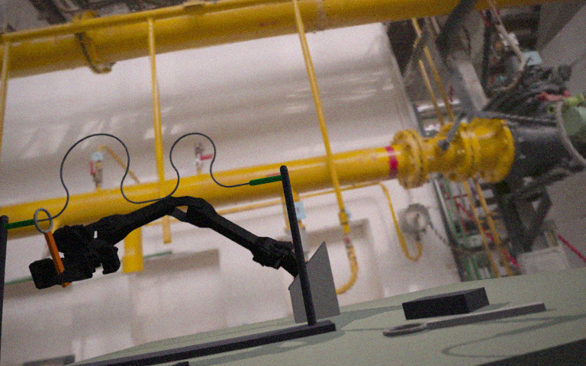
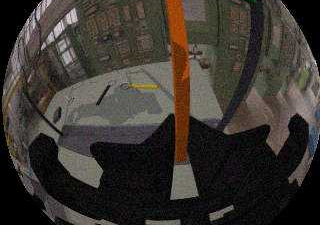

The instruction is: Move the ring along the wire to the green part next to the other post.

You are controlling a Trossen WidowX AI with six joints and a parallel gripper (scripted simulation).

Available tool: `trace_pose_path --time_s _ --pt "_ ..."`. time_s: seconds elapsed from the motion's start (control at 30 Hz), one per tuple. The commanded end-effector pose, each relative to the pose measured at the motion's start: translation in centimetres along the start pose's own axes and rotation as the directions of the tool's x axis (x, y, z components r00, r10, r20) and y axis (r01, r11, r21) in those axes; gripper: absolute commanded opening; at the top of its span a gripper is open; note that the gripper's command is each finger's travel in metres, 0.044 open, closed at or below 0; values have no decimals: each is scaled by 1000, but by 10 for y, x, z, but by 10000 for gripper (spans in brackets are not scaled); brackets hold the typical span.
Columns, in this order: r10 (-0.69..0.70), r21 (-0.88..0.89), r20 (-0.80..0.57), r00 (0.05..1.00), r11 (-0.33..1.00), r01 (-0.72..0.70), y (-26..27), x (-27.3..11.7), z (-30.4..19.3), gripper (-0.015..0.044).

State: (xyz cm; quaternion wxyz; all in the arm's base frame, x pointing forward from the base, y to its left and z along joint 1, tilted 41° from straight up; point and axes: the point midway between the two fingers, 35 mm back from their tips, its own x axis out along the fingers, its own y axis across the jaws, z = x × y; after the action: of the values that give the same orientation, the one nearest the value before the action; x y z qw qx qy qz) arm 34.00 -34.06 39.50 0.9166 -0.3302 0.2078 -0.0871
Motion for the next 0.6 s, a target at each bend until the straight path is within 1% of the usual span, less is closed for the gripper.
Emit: trace_pose_path --time_s 0.0,0.27,0.57 --pt "14 20 -34 999 1000 -13 8 -5 1 -150" --pt "60 99 -30 998 993 -57 25 -5 1 -150" --pt "139 238 -12 990 962 -132 50 -6 4 -150"
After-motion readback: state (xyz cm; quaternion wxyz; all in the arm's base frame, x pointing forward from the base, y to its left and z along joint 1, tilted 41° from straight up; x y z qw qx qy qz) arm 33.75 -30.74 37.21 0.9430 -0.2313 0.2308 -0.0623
